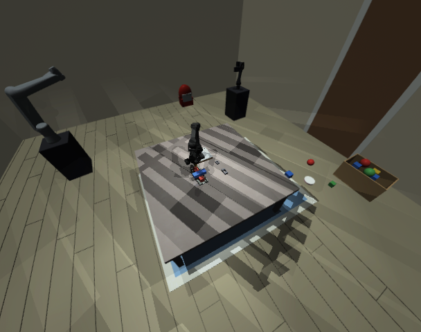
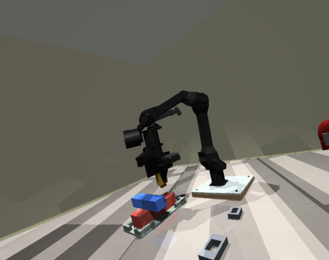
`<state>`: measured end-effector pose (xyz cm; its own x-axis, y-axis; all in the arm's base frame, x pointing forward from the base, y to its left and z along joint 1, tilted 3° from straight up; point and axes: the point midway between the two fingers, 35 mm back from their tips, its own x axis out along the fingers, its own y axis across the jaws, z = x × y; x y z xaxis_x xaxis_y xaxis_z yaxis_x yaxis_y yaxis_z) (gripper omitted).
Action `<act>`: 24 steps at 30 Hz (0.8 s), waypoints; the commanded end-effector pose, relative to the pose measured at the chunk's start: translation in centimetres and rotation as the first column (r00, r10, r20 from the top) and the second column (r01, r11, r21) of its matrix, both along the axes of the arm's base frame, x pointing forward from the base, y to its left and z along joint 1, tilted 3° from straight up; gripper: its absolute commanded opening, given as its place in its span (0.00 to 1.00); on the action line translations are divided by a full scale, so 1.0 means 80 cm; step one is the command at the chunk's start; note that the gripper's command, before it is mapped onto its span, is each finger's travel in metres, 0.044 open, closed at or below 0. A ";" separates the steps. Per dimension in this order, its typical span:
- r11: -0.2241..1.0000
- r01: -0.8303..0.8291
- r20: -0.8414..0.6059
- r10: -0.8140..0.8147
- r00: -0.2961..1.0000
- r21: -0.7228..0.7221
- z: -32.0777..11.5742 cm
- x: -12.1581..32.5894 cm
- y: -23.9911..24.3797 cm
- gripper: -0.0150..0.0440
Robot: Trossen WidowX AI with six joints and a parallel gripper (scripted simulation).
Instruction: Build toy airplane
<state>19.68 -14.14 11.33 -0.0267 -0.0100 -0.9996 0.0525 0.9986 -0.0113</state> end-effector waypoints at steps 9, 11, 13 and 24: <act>1.000 -0.002 -0.001 0.002 1.000 -0.004 -0.001 0.000 -0.001 0.37; 1.000 -0.002 -0.001 0.002 1.000 -0.004 -0.001 0.000 -0.001 0.37; 1.000 -0.002 -0.001 0.002 1.000 -0.004 -0.001 0.000 -0.002 0.37; 1.000 -0.002 -0.001 0.002 1.000 -0.004 -0.018 0.000 -0.003 0.37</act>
<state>19.78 -14.37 10.52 -0.0222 -0.0133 -0.9997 0.0529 0.9985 -0.0144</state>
